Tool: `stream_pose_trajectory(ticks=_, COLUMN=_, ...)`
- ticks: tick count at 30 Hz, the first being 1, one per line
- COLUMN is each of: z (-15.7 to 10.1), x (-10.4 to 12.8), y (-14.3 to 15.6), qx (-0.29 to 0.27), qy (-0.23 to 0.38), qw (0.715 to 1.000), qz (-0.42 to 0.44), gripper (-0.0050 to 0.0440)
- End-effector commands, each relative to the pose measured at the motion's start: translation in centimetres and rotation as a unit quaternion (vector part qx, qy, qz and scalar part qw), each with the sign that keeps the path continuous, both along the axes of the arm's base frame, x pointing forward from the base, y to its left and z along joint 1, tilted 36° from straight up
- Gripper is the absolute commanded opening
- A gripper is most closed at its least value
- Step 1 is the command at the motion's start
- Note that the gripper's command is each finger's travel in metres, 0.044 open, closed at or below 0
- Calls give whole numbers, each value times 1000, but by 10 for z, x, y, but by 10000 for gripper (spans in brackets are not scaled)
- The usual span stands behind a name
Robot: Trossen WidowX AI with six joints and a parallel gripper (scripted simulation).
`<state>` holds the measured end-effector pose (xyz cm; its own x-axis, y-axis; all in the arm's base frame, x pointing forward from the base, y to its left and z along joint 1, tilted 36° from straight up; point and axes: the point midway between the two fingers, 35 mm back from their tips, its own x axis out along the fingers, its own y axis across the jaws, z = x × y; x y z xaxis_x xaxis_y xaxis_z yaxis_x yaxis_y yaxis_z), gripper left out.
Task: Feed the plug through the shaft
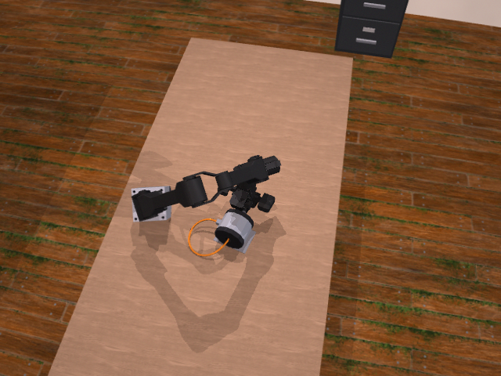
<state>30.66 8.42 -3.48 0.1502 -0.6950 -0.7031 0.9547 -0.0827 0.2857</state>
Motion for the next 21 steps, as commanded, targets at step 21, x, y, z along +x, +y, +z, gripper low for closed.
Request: stream_pose_trajectory(ticks=21, z=-36, x=11, y=-5, qx=-1, qy=-1, qw=1000, qz=2, gripper=0)
